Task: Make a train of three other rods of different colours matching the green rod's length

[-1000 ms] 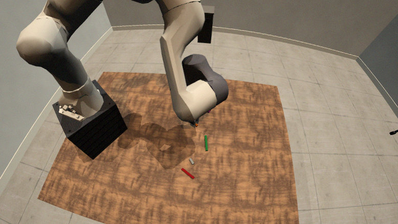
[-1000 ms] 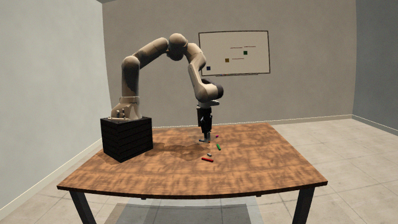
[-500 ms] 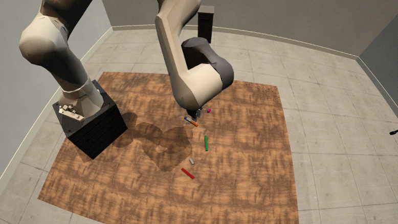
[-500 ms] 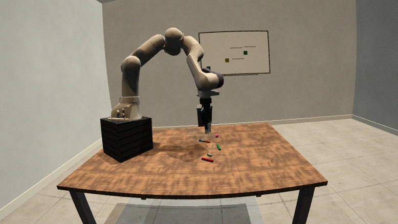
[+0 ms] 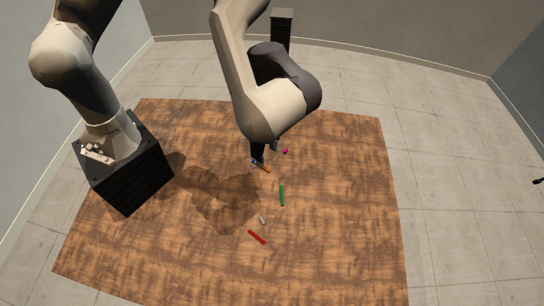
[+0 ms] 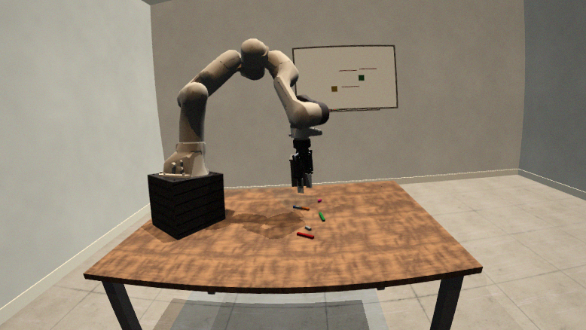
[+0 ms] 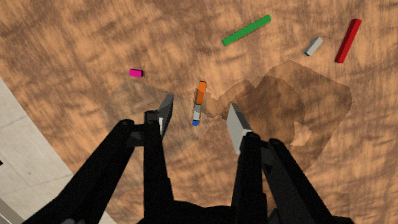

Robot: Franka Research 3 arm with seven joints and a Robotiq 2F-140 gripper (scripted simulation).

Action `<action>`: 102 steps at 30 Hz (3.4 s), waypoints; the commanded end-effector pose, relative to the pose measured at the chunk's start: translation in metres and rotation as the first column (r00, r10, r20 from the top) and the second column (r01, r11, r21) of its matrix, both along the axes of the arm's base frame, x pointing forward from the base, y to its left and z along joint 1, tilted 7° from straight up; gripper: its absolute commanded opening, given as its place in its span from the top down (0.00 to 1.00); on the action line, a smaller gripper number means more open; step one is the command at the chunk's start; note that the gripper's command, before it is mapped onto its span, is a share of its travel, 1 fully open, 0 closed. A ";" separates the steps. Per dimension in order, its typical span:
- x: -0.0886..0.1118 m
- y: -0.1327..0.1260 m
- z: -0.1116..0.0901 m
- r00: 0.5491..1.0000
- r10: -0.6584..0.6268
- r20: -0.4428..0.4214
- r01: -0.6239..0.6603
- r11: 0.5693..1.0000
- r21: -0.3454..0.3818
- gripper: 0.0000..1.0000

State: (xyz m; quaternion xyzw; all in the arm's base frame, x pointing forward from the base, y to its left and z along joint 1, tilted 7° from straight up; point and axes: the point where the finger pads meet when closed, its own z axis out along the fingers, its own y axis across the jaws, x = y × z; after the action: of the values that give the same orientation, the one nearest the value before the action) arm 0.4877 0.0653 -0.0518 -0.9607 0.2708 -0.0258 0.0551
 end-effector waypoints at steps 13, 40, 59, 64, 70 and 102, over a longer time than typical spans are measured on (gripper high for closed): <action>-0.003 0.001 0.000 1.000 -0.011 -0.008 0.011 1.000 0.003 0.00; -0.008 -0.005 0.066 1.000 -0.011 -0.008 0.011 1.000 0.003 0.00; -0.008 -0.006 0.075 1.000 -0.011 -0.008 0.011 1.000 0.003 0.00; -0.008 -0.006 0.075 1.000 -0.011 -0.008 0.011 1.000 0.003 0.00; -0.008 -0.006 0.075 1.000 -0.011 -0.008 0.011 1.000 0.003 0.00; -0.008 -0.006 0.075 1.000 -0.011 -0.008 0.011 1.000 0.003 0.00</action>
State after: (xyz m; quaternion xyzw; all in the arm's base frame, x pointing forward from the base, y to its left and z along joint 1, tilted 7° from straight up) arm 0.4811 0.0587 0.0233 -0.9599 0.2736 -0.0237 0.0555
